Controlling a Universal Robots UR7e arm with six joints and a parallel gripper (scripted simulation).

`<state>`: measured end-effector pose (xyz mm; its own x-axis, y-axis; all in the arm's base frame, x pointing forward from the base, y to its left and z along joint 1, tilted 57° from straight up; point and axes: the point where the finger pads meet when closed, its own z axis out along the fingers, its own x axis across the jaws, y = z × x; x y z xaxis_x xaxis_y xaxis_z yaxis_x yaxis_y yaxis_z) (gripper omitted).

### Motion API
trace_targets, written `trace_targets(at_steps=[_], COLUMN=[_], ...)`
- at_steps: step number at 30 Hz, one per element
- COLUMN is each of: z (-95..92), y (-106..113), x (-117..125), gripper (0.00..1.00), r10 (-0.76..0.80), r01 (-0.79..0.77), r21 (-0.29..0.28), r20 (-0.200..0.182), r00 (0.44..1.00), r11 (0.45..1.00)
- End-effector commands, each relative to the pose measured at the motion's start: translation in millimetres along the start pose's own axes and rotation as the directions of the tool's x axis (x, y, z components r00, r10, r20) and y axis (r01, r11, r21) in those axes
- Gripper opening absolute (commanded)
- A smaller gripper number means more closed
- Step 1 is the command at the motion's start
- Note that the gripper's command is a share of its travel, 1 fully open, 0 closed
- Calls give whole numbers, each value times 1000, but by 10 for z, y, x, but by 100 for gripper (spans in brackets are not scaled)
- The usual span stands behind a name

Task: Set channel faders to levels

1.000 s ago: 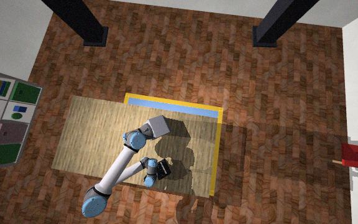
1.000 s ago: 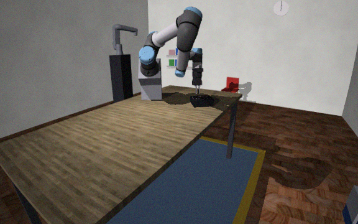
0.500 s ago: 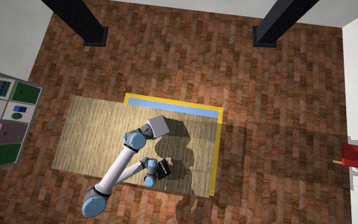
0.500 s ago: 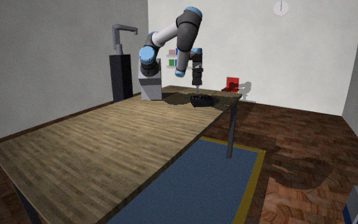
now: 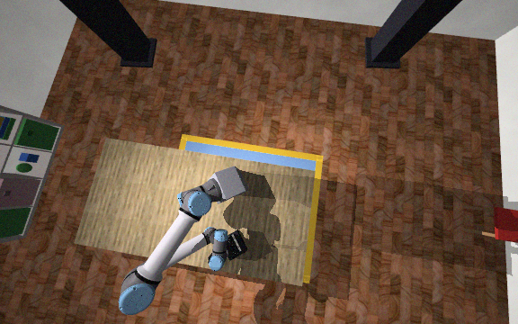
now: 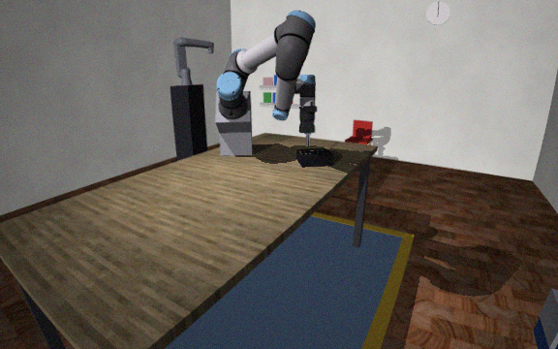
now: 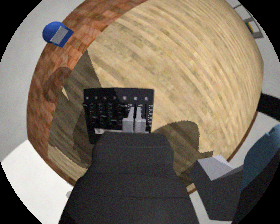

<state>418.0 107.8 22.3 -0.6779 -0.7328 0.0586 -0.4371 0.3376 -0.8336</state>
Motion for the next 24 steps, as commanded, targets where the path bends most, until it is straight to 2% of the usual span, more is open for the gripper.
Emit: trace_targets(at_steps=[1, 24], z=[3, 87], y=[-13, -11], x=[-9, -11], gripper=[0, 0], r10=[4, 4], r01=[-4, -4], r21=[2, 2], r20=[0, 0], r00=[1000, 1000], r11=[1000, 1000])
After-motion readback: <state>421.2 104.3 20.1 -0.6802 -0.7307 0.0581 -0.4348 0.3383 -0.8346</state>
